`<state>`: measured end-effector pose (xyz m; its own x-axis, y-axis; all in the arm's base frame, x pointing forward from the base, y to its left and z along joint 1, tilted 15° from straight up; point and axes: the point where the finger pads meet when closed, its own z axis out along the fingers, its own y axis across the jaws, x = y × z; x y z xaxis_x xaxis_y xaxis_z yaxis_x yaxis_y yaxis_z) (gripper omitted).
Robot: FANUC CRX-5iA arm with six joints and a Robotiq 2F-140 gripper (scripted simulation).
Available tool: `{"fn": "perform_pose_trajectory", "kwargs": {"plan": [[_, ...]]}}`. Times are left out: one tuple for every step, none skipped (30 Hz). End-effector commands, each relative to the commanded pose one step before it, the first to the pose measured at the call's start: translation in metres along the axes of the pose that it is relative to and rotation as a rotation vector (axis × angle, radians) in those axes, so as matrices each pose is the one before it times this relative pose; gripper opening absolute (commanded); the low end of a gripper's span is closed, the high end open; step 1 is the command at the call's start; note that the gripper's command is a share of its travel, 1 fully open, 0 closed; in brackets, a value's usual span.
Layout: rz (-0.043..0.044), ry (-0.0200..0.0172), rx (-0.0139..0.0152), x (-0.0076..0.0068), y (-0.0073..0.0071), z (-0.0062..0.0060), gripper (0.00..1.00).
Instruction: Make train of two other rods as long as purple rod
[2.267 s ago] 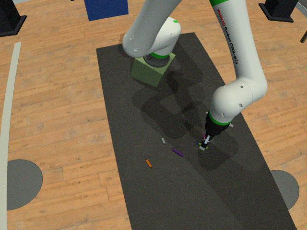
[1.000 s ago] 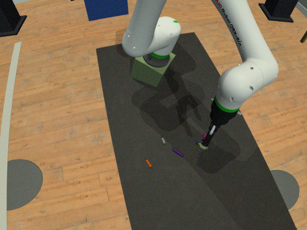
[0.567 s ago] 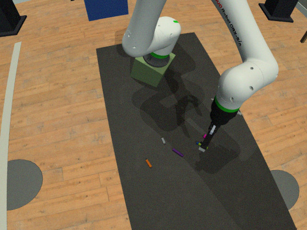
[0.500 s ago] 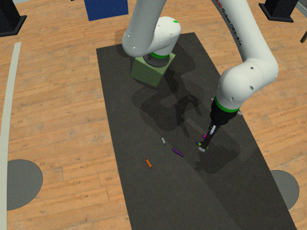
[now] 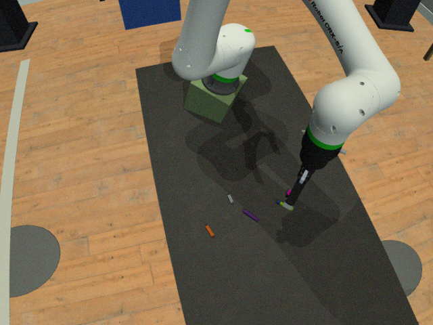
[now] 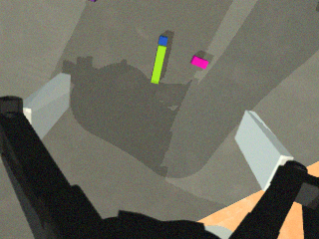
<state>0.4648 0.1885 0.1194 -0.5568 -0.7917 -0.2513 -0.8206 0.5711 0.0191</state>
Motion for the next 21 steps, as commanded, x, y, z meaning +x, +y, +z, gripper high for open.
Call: {"fn": "perform_pose_trajectory", "kwargs": {"plan": [[0.00001, -0.00007, -0.00004, -0.00012, -0.00004, -0.01761, 1.0], [0.0, 0.0, 0.0, 0.0, 0.0, -0.0039, 1.0], [0.0, 0.0, 0.0, 0.0, 0.0, -0.00353, 1.0], [0.0, 0.0, 0.0, 0.0, 0.0, -0.00311, 1.0], [0.0, 0.0, 0.0, 0.0, 0.0, -0.00265, 1.0], [0.0, 0.0, 0.0, 0.0, 0.0, -0.00217, 1.0], [0.0, 0.0, 0.0, 0.0, 0.0, -0.00169, 1.0], [0.0, 0.0, 0.0, 0.0, 0.0, -0.00123, 1.0], [0.0, 0.0, 0.0, 0.0, 0.0, -0.0008, 1.0], [0.0, 0.0, 0.0, 0.0, 0.0, 0.0, 1.0], [0.0, 0.0, 0.0, 0.0, 0.0, 0.0, 1.0], [0.0, 0.0, 0.0, 0.0, 0.0, -0.00044, 1.0], [0.0, 0.0, 0.0, 0.0, 0.0, -0.00018, 1.0], [0.0, 0.0, 0.0, 0.0, 0.0, -0.00003, 1.0], [0.0, 0.0, 0.0, 0.0, 0.0, 0.0, 1.0], [0.0, 0.0, 0.0, 0.0, 0.0, 0.0, 1.0], [0.0, 0.0, 0.0, 0.0, 0.0, 0.0, 1.0], [0.0, 0.0, 0.0, 0.0, 0.0, 0.0, 1.0], [0.0, 0.0, 0.0, 0.0, 0.0, 0.0, 1.0], [0.0, 0.0, 0.0, 0.0, 0.0, 0.0, 1.0], [0.0, 0.0, 0.0, 0.0, 0.0, 0.0, 1.0]]}}
